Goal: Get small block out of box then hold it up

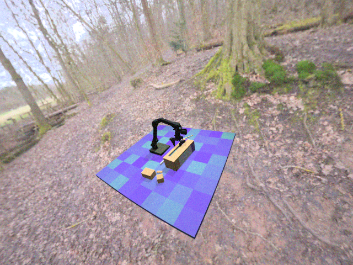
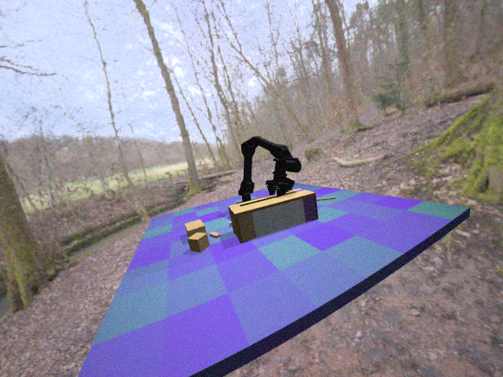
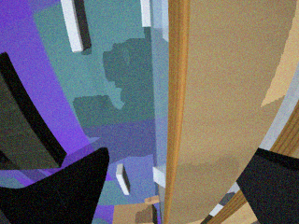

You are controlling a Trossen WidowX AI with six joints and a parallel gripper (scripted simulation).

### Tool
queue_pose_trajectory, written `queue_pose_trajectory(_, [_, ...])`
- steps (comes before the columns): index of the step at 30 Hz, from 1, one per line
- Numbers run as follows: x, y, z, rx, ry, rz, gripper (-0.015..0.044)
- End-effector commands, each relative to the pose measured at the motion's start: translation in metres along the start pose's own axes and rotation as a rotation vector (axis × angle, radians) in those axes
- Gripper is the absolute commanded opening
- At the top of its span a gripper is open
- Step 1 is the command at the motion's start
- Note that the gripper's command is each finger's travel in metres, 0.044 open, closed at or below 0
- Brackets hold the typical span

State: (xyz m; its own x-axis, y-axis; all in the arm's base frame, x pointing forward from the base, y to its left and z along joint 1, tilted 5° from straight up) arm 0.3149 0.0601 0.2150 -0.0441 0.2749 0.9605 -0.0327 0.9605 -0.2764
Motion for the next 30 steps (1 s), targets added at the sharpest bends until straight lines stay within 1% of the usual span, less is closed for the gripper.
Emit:
queue_pose_trajectory(1, [-0.007, 0.003, 0.001, -0.002, 0.006, 0.004, 0.04])
queue_pose_trajectory(5, [-0.013, 0.005, 0.002, -0.002, 0.006, 0.004, 0.04])
queue_pose_trajectory(6, [-0.007, 0.003, 0.001, 0.001, 0.003, 0.001, 0.04])
queue_pose_trajectory(10, [-0.008, 0.001, 0.002, 0.001, 0.003, 0.001, 0.04])
queue_pose_trajectory(30, [-0.027, -0.051, 0.012, 0.002, 0.006, 0.006, 0.04])
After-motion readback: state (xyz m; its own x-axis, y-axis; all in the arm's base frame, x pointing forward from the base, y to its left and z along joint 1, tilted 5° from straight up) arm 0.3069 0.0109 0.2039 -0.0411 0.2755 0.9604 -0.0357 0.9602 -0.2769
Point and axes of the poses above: the point midway between the two fingers, 35 mm back from their tips, its own x axis back along the fingers, its own z axis across the jaws, y = z × x, the point moved 10 cm from there along x, back along the fingers, and after that the axes turned 11 degrees about x, right-handed, at the moved point
